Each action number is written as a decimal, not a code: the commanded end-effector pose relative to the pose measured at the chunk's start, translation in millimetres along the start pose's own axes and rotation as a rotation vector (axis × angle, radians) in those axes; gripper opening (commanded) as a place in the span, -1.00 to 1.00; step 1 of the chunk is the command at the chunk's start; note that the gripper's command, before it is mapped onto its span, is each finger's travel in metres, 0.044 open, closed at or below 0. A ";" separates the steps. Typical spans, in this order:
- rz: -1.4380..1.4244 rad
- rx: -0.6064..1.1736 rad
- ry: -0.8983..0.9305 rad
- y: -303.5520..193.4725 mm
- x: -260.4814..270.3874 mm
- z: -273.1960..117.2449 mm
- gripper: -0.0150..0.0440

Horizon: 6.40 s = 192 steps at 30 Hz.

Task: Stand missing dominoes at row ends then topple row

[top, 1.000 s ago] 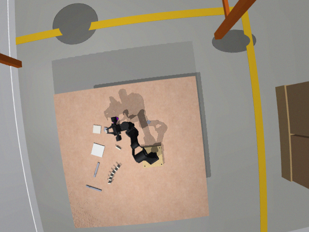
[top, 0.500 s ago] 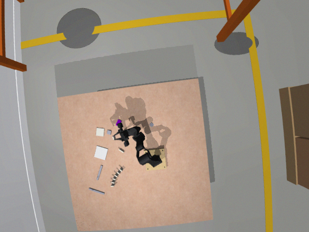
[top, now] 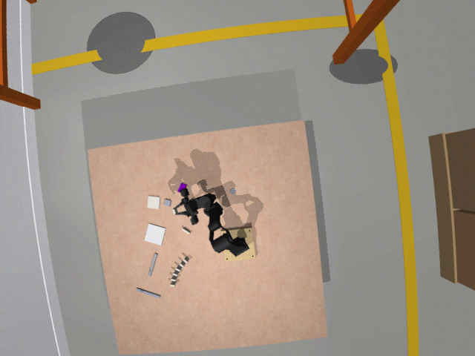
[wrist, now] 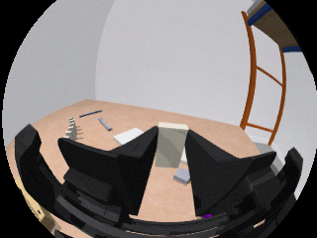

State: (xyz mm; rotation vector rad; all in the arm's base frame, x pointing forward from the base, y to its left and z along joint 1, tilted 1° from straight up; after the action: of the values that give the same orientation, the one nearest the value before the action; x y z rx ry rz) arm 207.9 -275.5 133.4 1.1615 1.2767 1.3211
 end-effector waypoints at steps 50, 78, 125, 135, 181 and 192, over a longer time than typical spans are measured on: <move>-0.006 0.037 0.009 -109.6 -5.0 2.2 0.76; 0.129 0.412 -0.240 -53.7 -69.3 83.9 1.00; -0.004 1.552 -0.098 23.3 2.7 72.7 1.00; -0.004 1.552 -0.098 -40.3 -1.9 74.7 1.00; -0.003 1.549 -0.099 -9.5 -5.4 78.5 -0.13; 0.000 1.545 -0.100 80.3 6.6 72.6 -0.13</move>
State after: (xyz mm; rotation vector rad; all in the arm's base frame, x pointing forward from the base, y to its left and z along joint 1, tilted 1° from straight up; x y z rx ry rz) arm 281.0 -265.0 209.2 2.1094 2.2326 0.0025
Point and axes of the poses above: the point midway between the two fingers, 35 mm back from their tips, its own z axis out along the fingers, its own x axis across the jaws, y = z × x, the point moved 4 cm from there along -z, back along the fingers, and after that the axes turned 4 degrees about z, right-handed, at the moved point
